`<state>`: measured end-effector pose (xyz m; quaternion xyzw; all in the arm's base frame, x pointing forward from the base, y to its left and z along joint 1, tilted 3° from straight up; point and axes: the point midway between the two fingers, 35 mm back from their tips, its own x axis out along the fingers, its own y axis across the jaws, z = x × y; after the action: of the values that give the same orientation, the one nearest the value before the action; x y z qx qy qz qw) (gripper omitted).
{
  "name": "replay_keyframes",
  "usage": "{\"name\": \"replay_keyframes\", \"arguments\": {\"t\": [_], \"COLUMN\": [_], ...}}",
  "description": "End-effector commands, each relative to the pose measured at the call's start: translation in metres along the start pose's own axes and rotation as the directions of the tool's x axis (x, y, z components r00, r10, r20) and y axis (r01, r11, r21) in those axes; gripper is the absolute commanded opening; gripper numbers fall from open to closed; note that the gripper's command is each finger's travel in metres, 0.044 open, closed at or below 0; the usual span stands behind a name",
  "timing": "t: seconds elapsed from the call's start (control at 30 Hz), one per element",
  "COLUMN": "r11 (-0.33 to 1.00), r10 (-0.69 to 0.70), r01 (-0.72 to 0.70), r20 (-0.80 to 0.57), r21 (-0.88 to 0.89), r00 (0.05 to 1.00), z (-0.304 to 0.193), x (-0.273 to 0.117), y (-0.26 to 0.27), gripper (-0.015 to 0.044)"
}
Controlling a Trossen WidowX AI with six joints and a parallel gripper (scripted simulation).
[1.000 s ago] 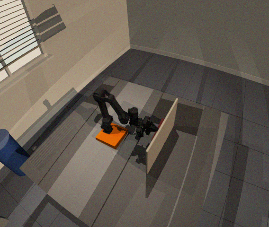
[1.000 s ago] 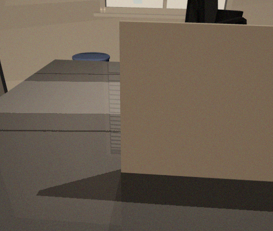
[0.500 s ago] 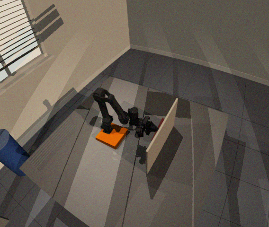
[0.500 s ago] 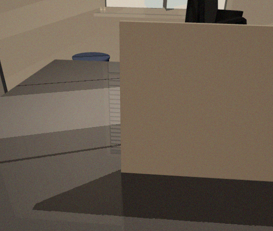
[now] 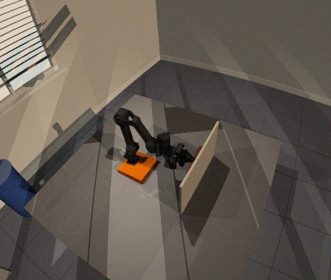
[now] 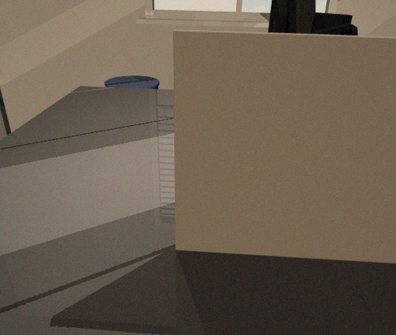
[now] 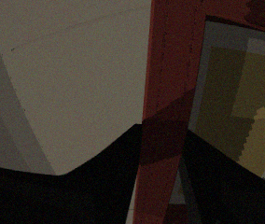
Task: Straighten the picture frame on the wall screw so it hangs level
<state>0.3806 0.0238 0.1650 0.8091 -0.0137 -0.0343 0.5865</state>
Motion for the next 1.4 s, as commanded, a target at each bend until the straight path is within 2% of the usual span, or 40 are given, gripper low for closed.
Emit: {"name": "replay_keyframes", "arguments": {"t": [0.0, 1.37], "r11": [1.000, 1.000], "r10": [0.011, 0.011], "r01": [-0.011, -0.011], "r20": [0.000, 0.000], "r21": [0.000, 0.000], "r00": [1.000, 1.000], "z": [-0.0002, -0.0002], "x": [0.0002, 0.0002], "y": [0.0057, 0.0150], "gripper": [0.0000, 0.0000]}}
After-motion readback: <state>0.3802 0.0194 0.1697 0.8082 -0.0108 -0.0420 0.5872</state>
